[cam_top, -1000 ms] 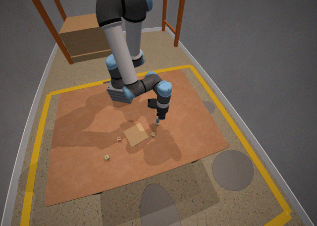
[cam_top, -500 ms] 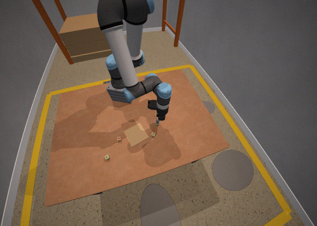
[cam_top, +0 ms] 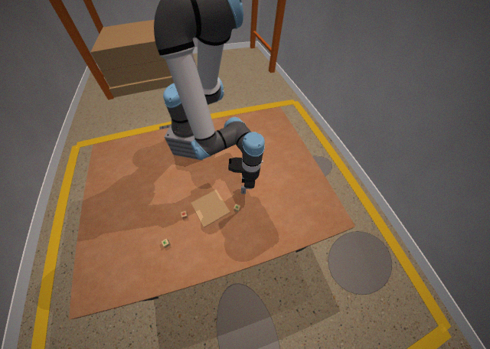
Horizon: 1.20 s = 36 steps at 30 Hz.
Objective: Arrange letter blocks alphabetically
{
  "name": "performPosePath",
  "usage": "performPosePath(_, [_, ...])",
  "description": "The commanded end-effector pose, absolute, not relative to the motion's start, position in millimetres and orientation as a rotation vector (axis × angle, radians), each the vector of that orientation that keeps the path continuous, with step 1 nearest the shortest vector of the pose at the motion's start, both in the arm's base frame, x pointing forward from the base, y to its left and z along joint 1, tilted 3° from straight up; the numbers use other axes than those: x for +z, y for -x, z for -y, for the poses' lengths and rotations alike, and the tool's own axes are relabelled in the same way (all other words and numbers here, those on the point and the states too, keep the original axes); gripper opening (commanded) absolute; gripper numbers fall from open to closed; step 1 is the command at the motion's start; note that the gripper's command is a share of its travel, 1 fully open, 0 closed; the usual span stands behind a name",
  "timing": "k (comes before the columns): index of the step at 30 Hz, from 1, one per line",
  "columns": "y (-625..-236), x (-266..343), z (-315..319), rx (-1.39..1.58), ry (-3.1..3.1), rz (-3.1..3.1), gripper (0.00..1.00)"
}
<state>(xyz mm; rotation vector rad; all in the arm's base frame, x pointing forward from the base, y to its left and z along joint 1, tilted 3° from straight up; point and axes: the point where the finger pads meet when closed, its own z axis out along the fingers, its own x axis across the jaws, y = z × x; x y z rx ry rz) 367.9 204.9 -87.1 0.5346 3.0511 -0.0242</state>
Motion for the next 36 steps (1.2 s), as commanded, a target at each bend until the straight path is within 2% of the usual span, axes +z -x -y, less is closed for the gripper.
performPosePath(1, [-369, -90, -205, -0.023, -0.534, -3.05, 1.0])
performPosePath(36, [-369, -103, -204, -0.023, -0.534, -3.05, 1.0])
